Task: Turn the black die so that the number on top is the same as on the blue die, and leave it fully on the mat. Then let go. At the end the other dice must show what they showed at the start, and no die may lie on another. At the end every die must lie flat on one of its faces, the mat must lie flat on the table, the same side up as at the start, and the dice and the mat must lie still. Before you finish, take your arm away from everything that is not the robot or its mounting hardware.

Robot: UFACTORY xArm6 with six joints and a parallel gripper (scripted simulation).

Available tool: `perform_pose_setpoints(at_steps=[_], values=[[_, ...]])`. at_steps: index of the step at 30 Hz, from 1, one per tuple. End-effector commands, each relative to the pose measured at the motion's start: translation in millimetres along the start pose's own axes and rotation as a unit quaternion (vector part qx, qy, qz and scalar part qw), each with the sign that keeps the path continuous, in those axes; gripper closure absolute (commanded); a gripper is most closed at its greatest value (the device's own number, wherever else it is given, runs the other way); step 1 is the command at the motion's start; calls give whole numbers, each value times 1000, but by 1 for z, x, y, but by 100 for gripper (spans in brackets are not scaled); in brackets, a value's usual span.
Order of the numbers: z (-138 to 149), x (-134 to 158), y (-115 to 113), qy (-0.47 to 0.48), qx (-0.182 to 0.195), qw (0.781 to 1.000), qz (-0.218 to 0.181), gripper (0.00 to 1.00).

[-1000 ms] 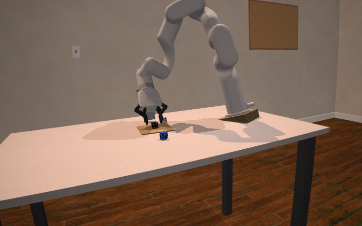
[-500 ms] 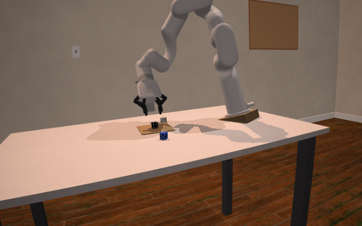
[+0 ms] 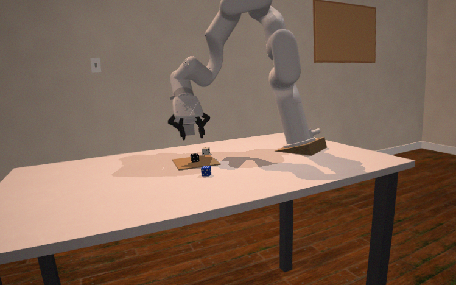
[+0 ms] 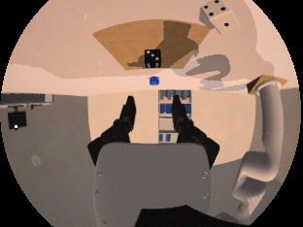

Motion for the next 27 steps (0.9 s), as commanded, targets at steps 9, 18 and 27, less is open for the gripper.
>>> perform_pose_setpoints(at_steps=[9,18,27], values=[[2,8,1,1,-24,994,105,37],[3,14,1,0,-35,990,134,37],[6,18,4,2,-47,978,205,37]])
Point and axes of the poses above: the point where the finger pads meet when closed, its own y axis out along the fingers, its own z axis across the jaws, x = y × z, the point moved 3 cm from there along -y, back along the fingers, and after that the axes turned 15 degrees about y, right-handed, at the moved point
